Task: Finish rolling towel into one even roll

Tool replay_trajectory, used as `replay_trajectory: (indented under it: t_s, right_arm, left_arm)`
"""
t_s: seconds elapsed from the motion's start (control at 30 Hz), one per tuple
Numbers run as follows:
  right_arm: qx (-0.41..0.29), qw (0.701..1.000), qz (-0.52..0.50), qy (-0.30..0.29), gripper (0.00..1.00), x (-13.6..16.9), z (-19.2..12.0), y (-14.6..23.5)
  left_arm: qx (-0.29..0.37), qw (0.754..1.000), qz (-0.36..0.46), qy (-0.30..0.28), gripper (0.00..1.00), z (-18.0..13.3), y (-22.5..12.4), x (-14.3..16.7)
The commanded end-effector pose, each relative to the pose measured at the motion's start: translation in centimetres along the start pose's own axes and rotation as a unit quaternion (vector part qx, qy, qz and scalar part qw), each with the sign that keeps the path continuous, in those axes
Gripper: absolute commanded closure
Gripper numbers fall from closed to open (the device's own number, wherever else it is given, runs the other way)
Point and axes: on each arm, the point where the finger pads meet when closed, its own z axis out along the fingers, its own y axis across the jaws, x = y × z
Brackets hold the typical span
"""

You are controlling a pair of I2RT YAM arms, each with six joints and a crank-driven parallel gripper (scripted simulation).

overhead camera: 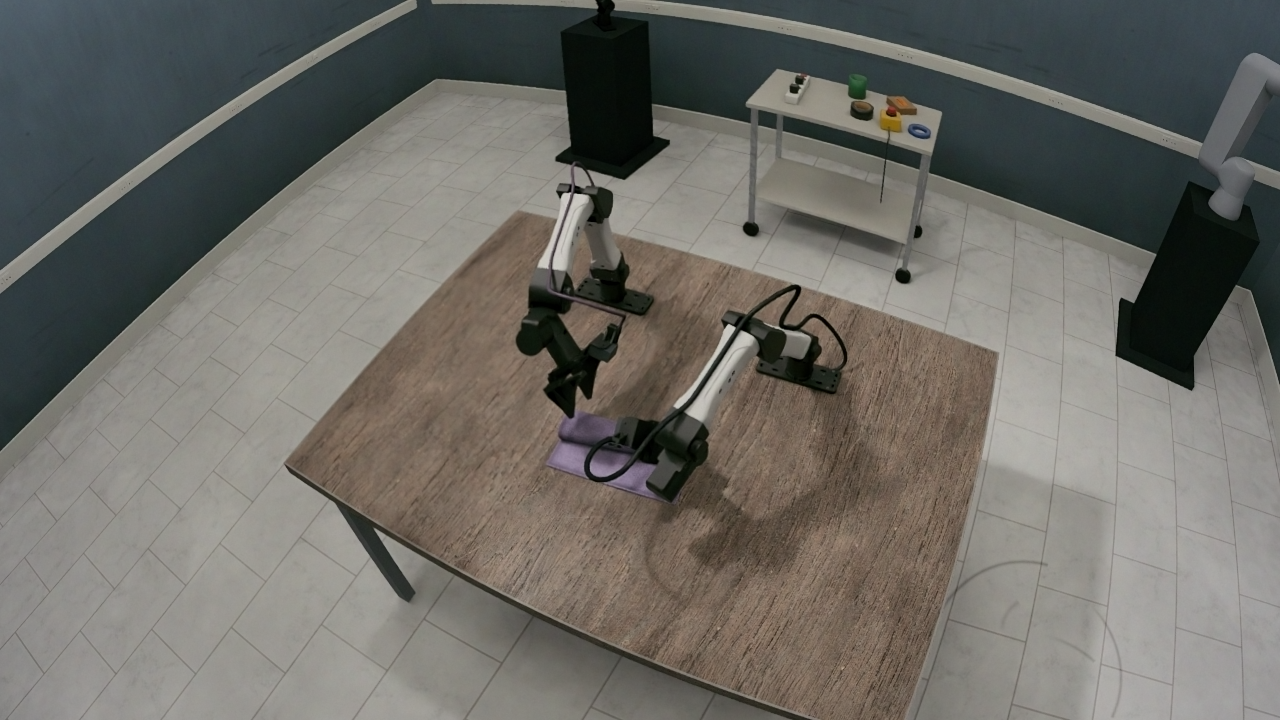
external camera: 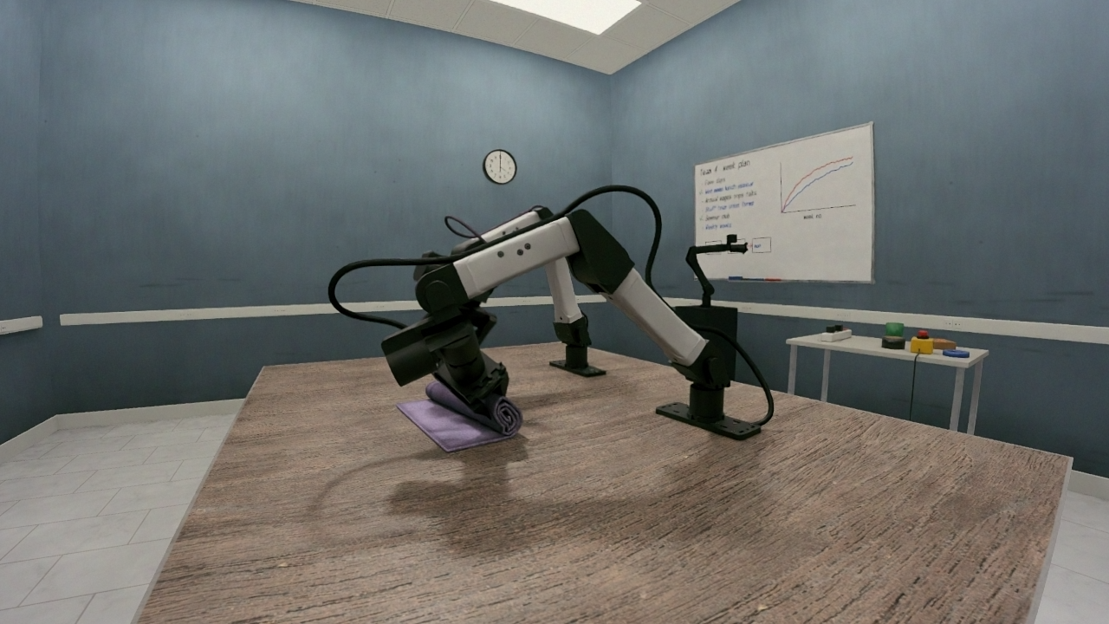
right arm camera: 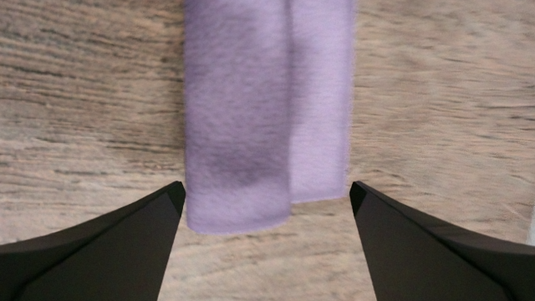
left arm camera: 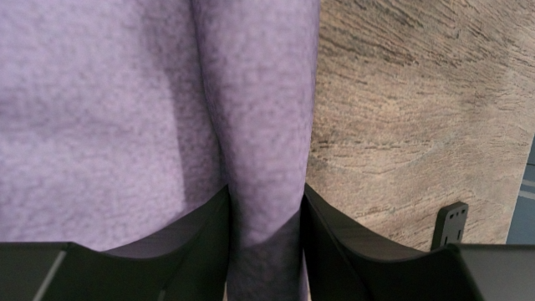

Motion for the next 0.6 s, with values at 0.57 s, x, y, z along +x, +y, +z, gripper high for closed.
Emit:
replay_trajectory:
  t_s: [0.57]
  right_arm:
    - [-0.002, 1.000, -0.007, -0.007, 0.02, 3.9, 5.0, 0.2]
  left_arm:
    - [0.027, 1.000, 0.003, 0.001, 0.64, -0.1, 0.1, -0.4]
